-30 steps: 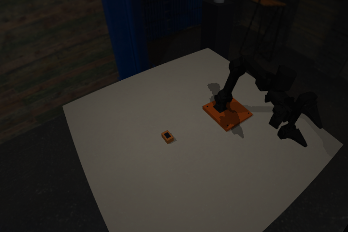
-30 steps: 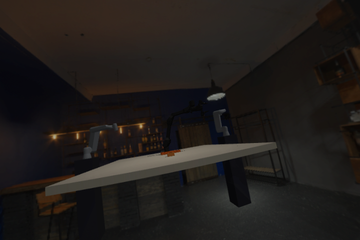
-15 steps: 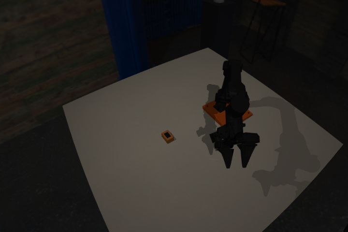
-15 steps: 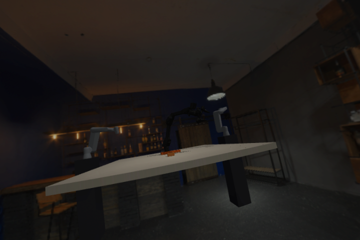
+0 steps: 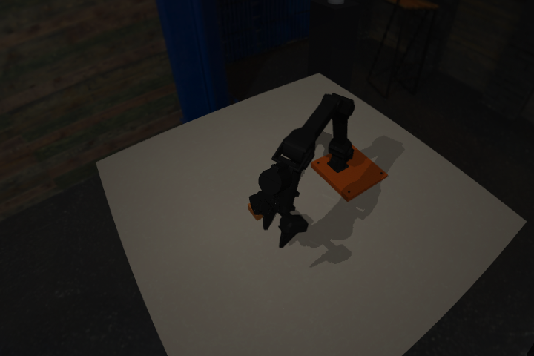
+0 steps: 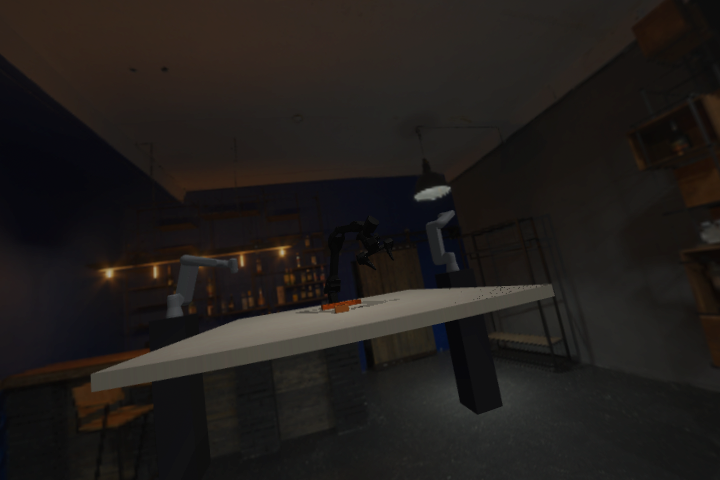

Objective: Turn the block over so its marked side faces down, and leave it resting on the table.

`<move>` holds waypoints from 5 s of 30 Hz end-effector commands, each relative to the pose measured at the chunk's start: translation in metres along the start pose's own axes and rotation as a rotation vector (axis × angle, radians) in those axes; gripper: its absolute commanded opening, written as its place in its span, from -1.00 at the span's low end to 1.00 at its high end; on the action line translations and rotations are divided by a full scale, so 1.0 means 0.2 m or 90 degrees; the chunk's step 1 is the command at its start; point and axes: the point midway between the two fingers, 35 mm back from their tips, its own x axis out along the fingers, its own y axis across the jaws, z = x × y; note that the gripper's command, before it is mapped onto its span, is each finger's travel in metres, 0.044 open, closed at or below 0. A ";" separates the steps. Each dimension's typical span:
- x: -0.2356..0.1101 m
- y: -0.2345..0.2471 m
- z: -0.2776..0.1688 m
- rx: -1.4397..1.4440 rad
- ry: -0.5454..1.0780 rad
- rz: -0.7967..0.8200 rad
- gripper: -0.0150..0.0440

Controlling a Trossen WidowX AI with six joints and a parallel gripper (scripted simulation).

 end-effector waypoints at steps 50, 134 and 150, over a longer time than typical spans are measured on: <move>0.24 -1.23 -0.33 -0.098 0.290 -0.209 1.00; 0.17 -1.21 -0.33 -0.150 -0.056 -0.173 -0.49; 0.28 -1.22 -0.30 -0.184 -0.161 -0.163 -0.49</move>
